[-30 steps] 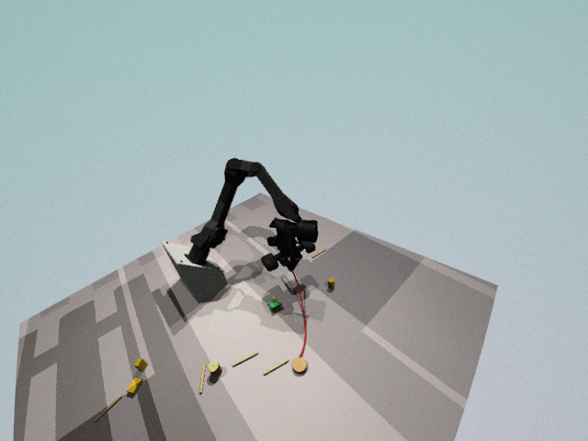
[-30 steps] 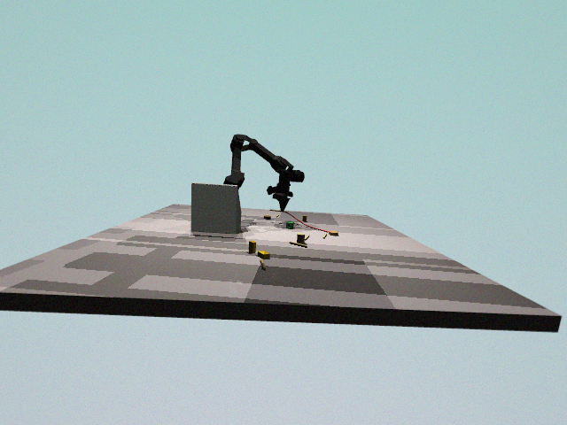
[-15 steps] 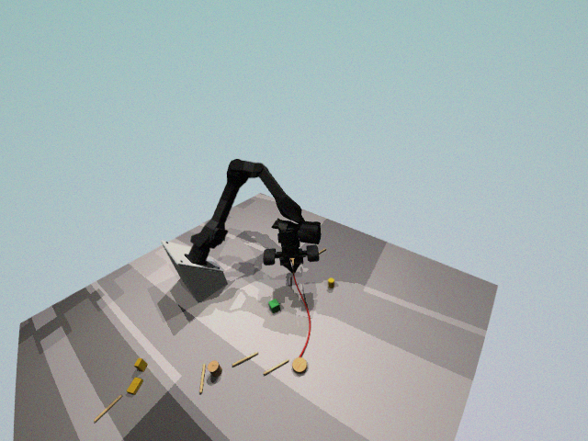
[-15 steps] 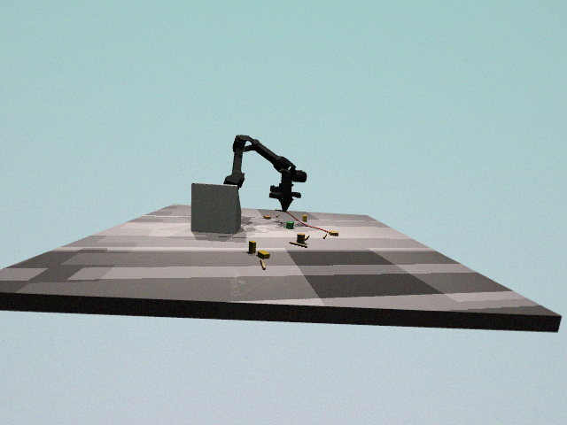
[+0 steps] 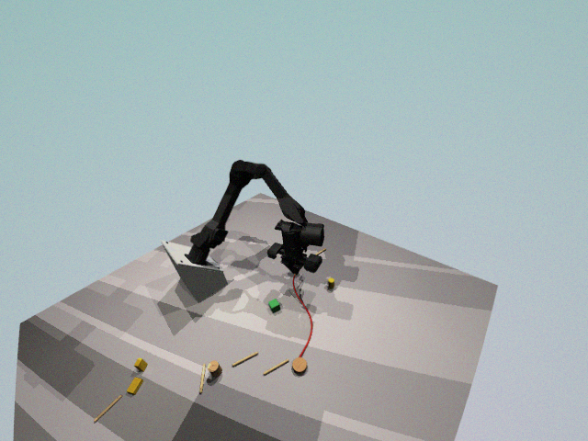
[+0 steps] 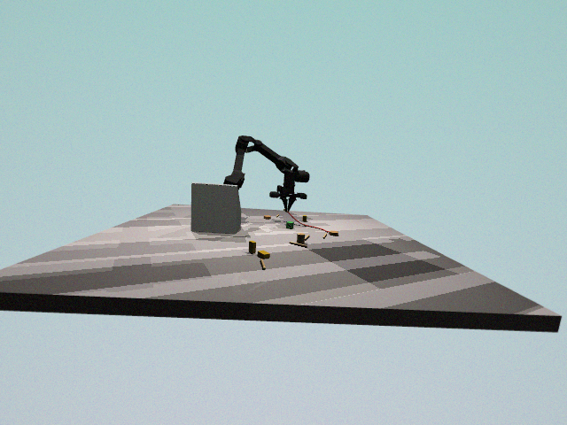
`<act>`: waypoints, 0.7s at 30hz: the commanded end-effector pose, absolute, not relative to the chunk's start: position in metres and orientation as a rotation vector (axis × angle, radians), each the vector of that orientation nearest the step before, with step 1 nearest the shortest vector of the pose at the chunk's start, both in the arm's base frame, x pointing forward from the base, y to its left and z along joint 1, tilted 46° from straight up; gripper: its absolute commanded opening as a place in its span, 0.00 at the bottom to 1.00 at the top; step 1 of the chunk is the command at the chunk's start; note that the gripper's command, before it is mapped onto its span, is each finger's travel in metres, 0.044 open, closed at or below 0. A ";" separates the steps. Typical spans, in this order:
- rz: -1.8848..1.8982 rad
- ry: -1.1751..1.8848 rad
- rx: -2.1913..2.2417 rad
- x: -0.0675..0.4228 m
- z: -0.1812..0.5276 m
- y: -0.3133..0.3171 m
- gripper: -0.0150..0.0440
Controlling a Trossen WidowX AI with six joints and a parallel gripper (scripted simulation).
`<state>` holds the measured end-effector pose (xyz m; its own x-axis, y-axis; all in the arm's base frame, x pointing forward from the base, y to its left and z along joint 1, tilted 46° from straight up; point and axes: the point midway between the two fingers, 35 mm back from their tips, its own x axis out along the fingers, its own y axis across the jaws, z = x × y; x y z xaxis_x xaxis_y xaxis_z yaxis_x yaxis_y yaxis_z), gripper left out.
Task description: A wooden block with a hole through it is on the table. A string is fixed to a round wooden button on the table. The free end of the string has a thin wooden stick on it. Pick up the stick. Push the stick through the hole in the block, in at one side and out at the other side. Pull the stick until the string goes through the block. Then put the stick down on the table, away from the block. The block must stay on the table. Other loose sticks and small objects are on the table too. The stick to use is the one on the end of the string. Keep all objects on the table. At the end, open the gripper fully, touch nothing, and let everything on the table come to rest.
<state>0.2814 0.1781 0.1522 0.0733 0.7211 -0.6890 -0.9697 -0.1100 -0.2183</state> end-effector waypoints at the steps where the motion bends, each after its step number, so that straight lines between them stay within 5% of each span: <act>1: 1.450 0.504 -0.682 0.286 0.153 0.178 0.25; 21: 1.146 0.961 -0.101 0.304 0.153 0.175 0.25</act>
